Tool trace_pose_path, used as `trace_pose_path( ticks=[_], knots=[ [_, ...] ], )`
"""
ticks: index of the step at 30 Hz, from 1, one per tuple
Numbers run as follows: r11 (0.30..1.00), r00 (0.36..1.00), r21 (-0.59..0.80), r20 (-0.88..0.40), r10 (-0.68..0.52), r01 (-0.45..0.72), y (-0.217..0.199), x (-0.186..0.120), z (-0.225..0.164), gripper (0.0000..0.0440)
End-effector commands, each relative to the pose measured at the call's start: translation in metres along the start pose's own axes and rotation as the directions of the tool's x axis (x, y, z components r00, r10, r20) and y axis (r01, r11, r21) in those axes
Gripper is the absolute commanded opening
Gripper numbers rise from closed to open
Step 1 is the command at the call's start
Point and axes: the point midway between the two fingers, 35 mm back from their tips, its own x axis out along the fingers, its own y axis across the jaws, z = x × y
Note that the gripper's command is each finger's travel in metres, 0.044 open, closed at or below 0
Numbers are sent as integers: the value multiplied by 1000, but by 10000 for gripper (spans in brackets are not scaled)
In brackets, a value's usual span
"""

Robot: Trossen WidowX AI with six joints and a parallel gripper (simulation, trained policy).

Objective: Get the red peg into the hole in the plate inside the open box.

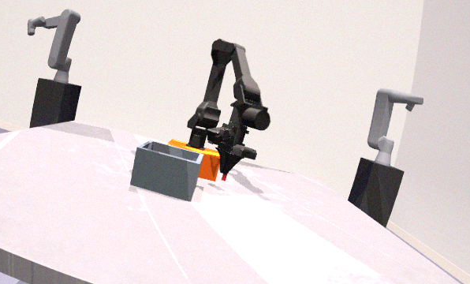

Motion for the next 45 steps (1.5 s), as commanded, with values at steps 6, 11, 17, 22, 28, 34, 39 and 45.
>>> trace_pose_path(
  ticks=[6, 11, 17, 22, 28, 34, 39, 45],
  knots=[
    [997, 996, -59, 75, 52, -47, 14, -30, 21, 0],
    [994, 991, -81, 110, 76, -67, 23, -48, 34, 0],
    [992, 985, -92, 144, 96, -83, 34, -68, 53, 0],
    [992, 980, -90, 170, 104, -90, 41, -82, 71, 0],
    [994, 977, -65, 186, 100, -89, 44, -87, 97, 0],
    [995, 976, -30, 197, 96, -92, 45, -89, 122, 0],
    [996, 975, 1, 202, 92, -94, 45, -88, 142, 0],
    [995, 975, 39, 203, 88, -97, 45, -82, 164, 0]
  ],
)
